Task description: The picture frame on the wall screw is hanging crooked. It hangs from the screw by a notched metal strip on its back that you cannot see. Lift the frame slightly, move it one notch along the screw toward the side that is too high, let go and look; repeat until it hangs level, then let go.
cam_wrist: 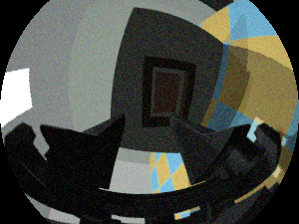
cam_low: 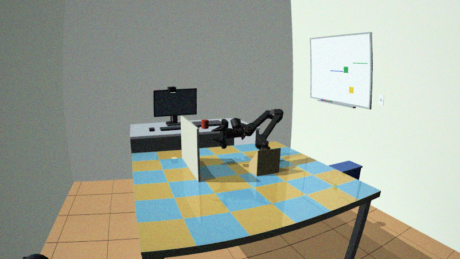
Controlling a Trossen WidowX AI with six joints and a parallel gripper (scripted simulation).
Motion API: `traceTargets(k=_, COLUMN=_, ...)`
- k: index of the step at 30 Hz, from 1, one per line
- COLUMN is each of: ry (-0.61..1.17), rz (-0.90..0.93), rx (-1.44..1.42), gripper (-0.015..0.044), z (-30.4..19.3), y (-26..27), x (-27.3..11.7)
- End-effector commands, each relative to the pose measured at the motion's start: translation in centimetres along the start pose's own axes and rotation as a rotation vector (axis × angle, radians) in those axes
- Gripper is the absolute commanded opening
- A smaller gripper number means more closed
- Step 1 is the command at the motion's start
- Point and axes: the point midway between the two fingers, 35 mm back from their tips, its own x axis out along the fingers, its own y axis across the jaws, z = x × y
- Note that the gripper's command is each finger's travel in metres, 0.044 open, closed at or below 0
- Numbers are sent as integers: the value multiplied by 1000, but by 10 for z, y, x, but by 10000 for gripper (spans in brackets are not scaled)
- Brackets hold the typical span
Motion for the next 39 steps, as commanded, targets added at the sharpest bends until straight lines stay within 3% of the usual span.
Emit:
traceTargets(k=1, ry=-1, rz=-4, rx=4, gripper=260, z=3, y=0, x=12)
traceTargets(k=10, ry=-4, rz=-2, rx=5, gripper=260, z=0, y=-1, x=75)
traceTargets(k=39, ry=-5, rz=-1, rx=5, gripper=260, z=1, y=-1, x=97)
